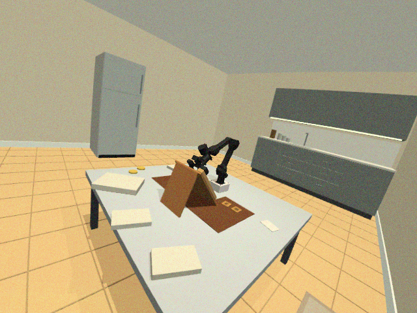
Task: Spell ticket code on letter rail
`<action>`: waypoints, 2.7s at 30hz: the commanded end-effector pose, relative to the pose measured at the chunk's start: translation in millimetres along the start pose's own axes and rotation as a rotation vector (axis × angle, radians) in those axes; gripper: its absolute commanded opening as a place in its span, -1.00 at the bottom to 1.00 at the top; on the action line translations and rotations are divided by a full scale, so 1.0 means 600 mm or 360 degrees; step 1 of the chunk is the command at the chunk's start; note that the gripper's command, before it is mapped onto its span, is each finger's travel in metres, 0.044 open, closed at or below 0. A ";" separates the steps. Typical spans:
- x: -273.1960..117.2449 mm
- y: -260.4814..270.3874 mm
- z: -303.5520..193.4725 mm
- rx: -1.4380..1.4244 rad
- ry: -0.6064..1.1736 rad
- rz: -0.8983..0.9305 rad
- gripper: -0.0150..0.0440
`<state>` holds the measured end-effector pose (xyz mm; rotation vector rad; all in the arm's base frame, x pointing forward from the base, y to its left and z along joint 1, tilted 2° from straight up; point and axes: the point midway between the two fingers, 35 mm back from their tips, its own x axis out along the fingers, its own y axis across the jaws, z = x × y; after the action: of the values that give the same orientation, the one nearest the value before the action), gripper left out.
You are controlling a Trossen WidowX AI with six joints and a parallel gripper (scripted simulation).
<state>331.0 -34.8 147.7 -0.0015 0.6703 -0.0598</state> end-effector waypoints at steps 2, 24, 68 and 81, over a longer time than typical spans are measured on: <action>0.000 0.006 -0.002 0.0004 0.0001 -0.0001 -0.49; 0.000 0.025 -0.001 0.0006 0.0001 0.0000 -0.49; 0.001 0.062 -0.003 0.0008 0.0001 0.0003 -0.49; 0.002 0.074 -0.003 0.0009 0.0001 0.0003 -0.49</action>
<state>333.5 7.1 147.1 0.0030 0.6652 -0.0583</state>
